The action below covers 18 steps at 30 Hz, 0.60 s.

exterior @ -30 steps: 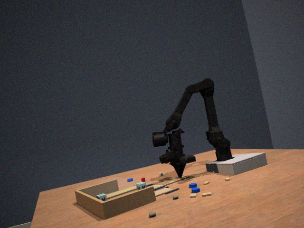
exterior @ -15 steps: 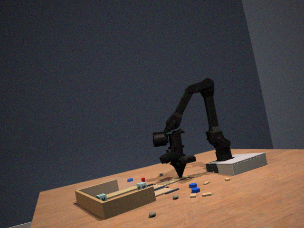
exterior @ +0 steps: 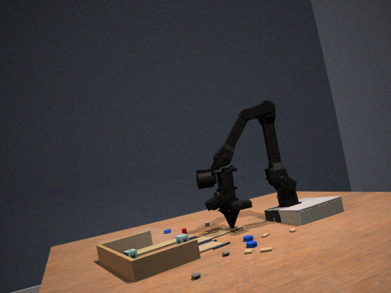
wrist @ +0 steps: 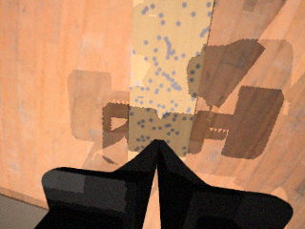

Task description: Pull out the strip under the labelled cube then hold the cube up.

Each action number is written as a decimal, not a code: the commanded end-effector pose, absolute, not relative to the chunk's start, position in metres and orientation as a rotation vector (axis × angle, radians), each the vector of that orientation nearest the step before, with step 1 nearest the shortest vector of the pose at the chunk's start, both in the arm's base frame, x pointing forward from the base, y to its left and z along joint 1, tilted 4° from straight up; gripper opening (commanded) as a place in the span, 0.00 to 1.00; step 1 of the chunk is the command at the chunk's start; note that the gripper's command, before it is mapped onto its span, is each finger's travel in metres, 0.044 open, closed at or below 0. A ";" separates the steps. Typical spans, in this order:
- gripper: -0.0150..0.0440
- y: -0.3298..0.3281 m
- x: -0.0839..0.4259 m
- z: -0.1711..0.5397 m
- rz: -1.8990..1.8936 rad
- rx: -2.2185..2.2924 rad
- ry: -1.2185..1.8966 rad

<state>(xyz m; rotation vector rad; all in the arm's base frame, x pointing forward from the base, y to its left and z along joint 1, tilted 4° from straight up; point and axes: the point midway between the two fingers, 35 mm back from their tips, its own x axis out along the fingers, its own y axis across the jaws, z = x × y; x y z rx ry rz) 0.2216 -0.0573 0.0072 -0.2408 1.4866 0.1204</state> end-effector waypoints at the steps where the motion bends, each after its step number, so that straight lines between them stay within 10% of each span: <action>1: 0.25 -0.056 0.211 0.000 0.131 -0.241 1.522; 18: 0.25 -0.057 0.222 0.016 0.123 -0.241 1.494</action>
